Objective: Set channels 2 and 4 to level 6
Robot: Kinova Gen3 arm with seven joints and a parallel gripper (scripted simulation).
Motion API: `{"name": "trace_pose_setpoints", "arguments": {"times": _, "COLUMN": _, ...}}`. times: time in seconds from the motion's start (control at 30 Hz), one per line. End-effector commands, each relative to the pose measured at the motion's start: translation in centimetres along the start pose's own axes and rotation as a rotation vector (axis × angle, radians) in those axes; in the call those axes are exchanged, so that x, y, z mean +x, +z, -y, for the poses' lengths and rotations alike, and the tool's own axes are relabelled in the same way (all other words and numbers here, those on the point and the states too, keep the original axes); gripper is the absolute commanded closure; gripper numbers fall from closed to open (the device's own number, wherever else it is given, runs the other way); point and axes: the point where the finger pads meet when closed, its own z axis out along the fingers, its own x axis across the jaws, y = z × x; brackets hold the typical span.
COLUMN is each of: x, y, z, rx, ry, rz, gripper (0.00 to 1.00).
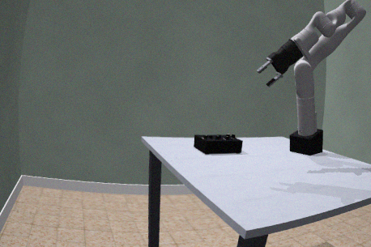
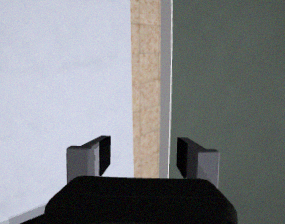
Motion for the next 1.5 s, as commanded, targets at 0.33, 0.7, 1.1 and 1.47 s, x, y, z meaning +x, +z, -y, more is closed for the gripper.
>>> {"name": "trace_pose_setpoints", "arguments": {"times": 0.33, "x": 1.9, "y": 3.6, "z": -3.9, "rx": -0.039, "ry": 0.232, "rz": 0.161, "gripper": 0.00}}
{"name": "trace_pose_setpoints", "arguments": {"times": 0.7, "x": 2.6, "y": 9.8, "z": -11.9, "rx": -0.132, "ry": 0.607, "rz": 0.399, "gripper": 0.00}}
{"name": "trace_pose_setpoints", "arguments": {"times": 1.1, "x": -1.6, "y": 16.3, "z": -22.9, "rx": -0.280, "ry": 1.051, "rz": 0.656, "gripper": 0.00}}
{"name": "trace_pose_setpoints", "arguments": {"times": 1.47, "x": -6.9, "y": 18.9, "z": -29.4, "rx": -0.389, "ry": 1.319, "rz": 0.803, "gripper": 0.00}}
